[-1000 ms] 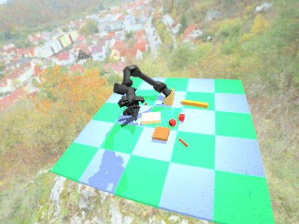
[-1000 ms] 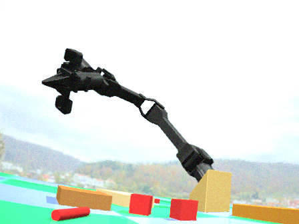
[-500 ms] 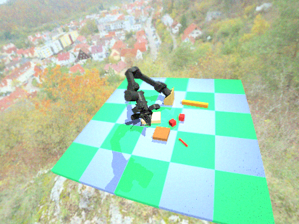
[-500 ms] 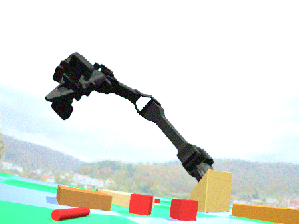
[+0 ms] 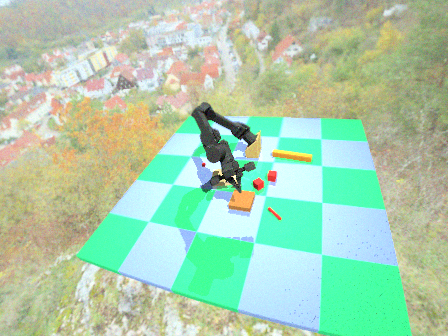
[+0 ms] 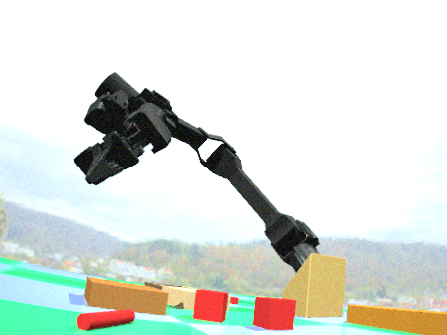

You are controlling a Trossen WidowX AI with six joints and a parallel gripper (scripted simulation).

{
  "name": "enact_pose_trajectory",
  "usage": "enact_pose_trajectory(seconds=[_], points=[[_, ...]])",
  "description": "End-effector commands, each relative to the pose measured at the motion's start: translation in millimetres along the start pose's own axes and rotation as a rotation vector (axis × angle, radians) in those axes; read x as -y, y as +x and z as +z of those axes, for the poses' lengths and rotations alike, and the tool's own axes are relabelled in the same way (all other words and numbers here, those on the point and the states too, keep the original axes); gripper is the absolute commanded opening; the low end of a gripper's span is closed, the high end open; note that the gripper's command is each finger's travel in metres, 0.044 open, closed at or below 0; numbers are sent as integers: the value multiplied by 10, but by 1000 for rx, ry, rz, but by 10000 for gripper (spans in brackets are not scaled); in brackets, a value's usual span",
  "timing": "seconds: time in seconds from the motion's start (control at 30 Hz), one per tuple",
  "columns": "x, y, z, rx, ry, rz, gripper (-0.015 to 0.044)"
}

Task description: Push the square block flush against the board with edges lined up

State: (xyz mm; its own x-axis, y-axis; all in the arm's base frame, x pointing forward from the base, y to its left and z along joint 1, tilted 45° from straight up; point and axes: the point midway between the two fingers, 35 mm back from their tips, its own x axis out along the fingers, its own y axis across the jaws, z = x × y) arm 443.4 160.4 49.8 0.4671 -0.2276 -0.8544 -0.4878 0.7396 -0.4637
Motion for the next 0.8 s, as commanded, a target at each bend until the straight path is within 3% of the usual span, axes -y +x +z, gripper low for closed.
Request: enact_pose_trajectory(seconds=[0.0, 0.77], points=[[-110, 102, -111, -66, -113, -5, 0], [-579, 485, -828, -438, -778, 37, 0]])
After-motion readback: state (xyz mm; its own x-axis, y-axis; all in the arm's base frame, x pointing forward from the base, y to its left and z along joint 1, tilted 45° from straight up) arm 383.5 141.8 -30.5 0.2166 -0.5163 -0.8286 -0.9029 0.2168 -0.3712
